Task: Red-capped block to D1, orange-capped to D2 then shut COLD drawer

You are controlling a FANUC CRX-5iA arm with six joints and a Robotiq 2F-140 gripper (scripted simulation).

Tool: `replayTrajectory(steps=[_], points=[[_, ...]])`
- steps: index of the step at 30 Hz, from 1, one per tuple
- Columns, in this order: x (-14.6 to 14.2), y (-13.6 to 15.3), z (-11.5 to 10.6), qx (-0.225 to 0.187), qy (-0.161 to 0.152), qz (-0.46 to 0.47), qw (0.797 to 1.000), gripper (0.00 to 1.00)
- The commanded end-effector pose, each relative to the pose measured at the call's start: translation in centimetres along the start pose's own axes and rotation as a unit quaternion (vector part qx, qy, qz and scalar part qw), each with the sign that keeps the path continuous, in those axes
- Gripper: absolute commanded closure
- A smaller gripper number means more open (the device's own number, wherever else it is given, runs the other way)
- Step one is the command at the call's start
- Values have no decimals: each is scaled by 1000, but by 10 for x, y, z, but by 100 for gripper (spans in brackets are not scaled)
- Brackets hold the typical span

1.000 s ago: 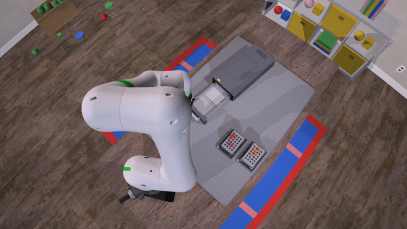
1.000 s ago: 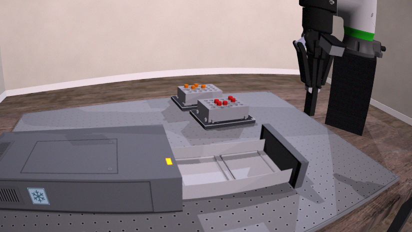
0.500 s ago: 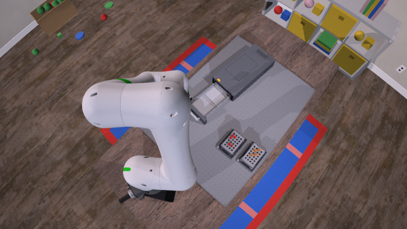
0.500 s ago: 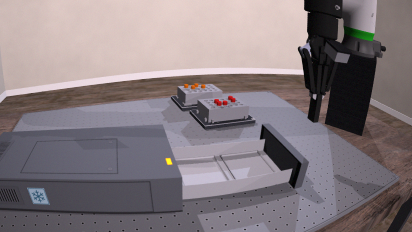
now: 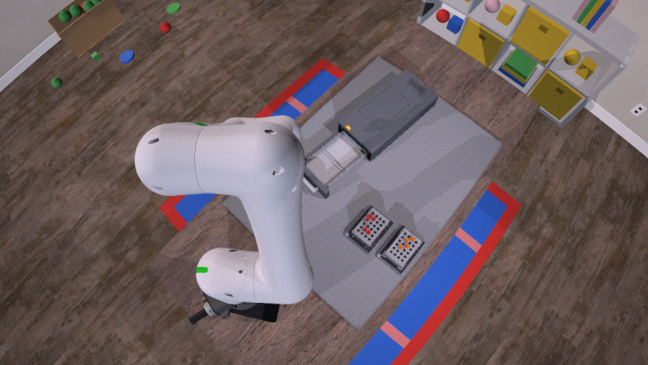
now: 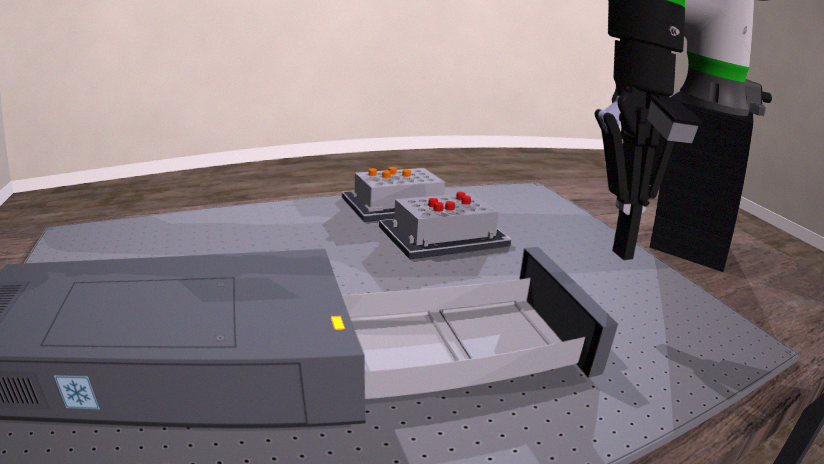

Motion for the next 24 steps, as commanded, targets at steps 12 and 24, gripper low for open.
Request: replayTrajectory(steps=[12,24], points=[[1,0,17,0,1,0,1000,90],[1,0,30,0,1,0,1000,90]])
Point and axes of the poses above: the point where the finger pads meet when closed, its own z axis out along the fingers, its own x axis across the jaws, y = z × x, the point moved 3 cm from there along -z, back along the fingers
